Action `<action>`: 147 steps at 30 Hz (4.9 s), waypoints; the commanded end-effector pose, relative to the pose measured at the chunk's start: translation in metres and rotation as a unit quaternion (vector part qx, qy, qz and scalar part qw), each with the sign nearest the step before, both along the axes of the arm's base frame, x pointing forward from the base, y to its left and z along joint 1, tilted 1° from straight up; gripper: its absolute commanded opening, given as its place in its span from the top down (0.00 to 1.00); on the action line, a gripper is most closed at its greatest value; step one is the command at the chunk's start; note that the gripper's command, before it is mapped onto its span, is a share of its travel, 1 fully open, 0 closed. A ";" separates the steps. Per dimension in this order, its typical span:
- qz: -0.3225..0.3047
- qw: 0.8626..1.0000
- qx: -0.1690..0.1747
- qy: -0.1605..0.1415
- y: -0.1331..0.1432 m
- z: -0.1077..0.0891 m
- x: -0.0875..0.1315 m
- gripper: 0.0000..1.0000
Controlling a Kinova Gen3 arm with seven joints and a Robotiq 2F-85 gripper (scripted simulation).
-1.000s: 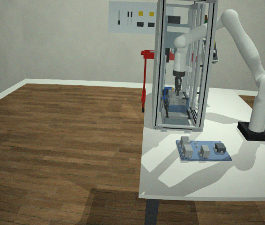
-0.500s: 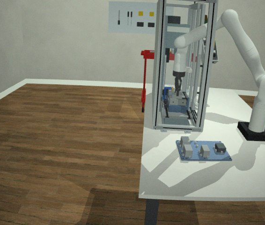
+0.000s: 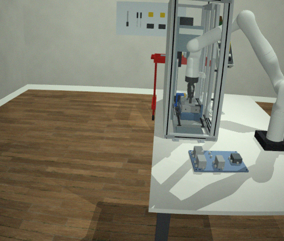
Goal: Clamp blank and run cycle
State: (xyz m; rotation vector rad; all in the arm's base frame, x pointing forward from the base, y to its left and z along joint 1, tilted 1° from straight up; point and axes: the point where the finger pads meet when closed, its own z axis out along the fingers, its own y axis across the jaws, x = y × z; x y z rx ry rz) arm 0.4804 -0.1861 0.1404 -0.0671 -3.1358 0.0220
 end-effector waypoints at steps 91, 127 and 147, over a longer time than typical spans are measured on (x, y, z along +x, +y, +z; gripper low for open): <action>0.000 1.000 0.000 -0.001 0.003 0.001 -0.005 0.00; 0.000 1.000 0.000 -0.001 0.004 0.041 -0.005 0.00; 0.000 1.000 0.000 -0.001 0.005 0.081 -0.005 0.00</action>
